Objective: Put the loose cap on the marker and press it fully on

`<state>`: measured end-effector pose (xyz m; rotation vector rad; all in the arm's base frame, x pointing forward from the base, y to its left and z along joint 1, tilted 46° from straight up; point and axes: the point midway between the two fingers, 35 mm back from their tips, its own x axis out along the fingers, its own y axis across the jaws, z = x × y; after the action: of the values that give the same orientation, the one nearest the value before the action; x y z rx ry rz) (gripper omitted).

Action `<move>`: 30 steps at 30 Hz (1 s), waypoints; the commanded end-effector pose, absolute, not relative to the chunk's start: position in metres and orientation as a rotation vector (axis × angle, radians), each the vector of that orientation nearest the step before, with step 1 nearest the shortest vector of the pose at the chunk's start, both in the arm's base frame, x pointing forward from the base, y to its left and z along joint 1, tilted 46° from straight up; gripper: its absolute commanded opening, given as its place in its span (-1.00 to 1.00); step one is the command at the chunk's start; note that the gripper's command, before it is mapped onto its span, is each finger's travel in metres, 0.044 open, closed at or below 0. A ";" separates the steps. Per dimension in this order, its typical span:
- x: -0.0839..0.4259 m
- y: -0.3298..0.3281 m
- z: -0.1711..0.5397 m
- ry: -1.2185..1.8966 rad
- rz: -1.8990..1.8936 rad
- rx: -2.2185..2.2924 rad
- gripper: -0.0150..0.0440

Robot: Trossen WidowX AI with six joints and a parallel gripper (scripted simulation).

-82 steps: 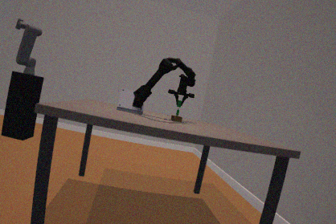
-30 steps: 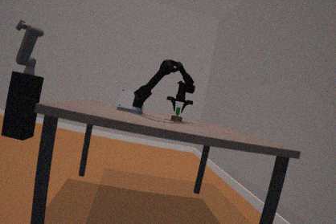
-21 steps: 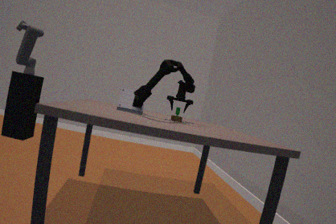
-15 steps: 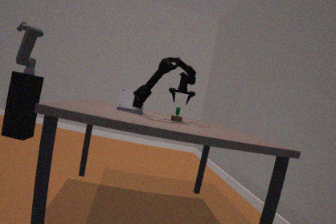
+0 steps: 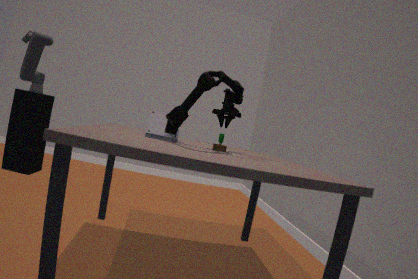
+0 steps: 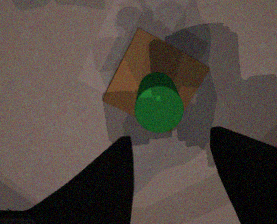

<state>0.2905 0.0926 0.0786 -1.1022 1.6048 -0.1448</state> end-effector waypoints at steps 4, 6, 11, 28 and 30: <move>0.291 0.089 0.073 1.434 -0.574 -0.649 -0.49; 0.291 0.089 0.073 1.434 -0.574 -0.649 -0.49; 0.291 0.089 0.073 1.434 -0.574 -0.649 -0.49; 0.292 0.077 0.061 1.431 -0.579 -0.645 -0.49; 0.292 0.075 0.058 1.431 -0.579 -0.645 -0.49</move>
<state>0.2915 0.0794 0.0614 -0.6396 1.4316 -0.5763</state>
